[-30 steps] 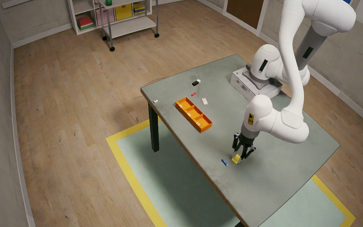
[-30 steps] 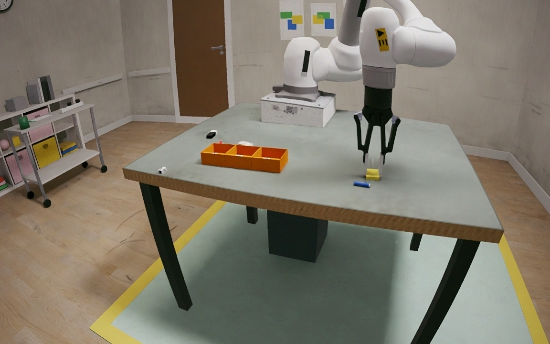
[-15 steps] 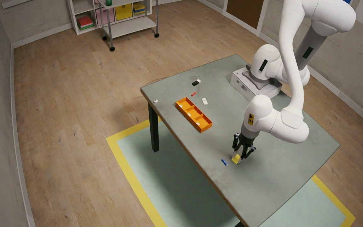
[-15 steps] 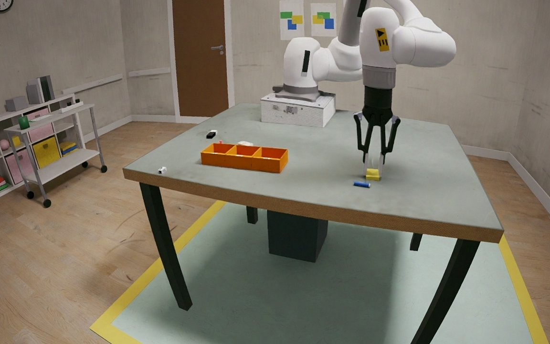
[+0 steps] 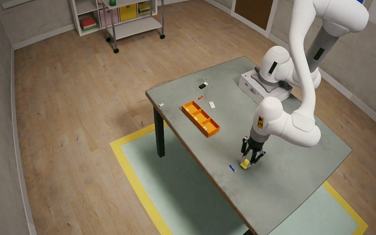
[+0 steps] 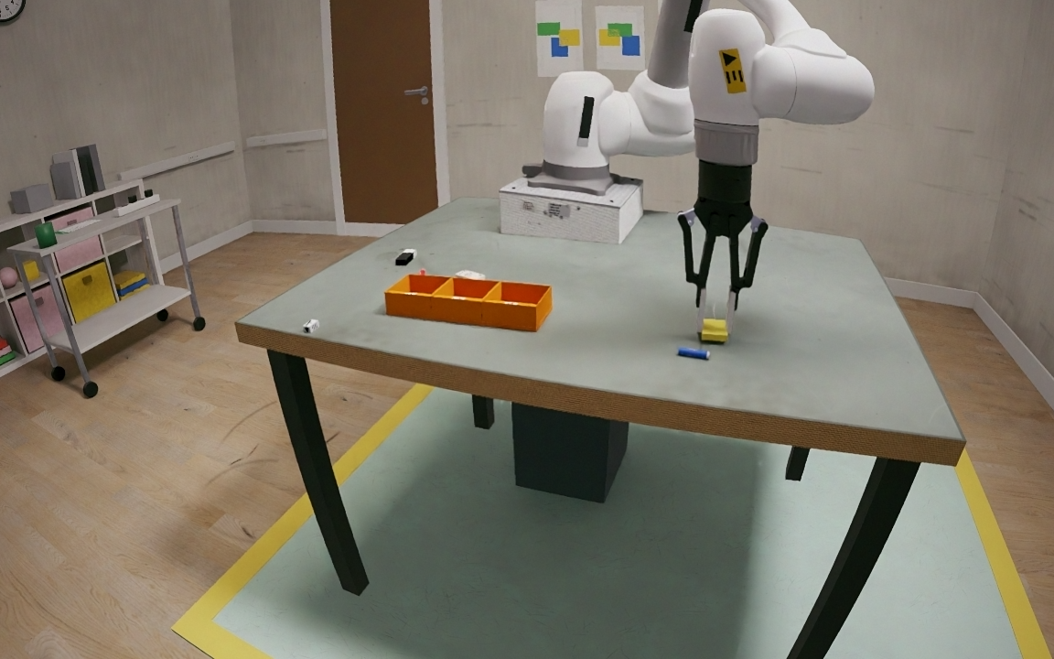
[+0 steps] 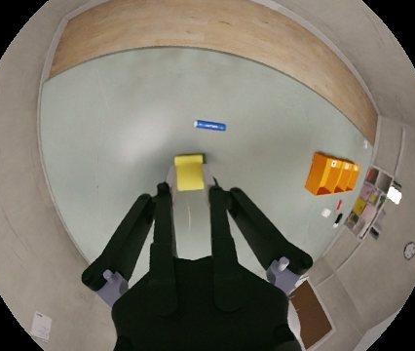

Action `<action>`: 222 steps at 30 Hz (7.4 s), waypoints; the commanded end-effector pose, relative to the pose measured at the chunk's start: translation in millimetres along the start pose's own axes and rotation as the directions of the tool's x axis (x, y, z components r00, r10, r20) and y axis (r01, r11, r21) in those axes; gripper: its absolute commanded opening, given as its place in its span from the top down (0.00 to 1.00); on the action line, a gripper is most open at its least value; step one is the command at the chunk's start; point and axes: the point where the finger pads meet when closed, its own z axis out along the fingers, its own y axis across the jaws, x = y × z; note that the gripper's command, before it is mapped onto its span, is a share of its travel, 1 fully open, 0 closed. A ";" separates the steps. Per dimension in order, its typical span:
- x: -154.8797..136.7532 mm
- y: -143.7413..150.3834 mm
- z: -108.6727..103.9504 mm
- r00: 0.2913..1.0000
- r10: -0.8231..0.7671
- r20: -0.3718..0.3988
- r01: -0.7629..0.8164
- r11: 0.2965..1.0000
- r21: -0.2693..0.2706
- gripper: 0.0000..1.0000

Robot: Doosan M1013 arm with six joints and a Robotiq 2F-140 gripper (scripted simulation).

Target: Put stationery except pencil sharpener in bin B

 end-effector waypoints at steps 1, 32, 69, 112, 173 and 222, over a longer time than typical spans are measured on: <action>-0.6 -2.1 -15.7 1.000 -0.002 0.000 0.002 1.000 -0.001 0.71; -0.7 -2.1 -49.1 1.000 -0.002 0.000 0.002 1.000 -0.001 0.71; -0.6 -2.1 -52.1 1.000 -0.002 0.000 0.002 1.000 -0.001 0.71; -7.5 74.8 -53.3 1.000 -0.002 0.000 0.002 1.000 -0.001 0.71; -22.9 298.4 -53.8 0.996 0.086 0.000 -0.086 0.996 0.000 0.71; -24.8 293.3 -9.0 0.996 0.086 0.000 -0.086 0.996 0.000 0.71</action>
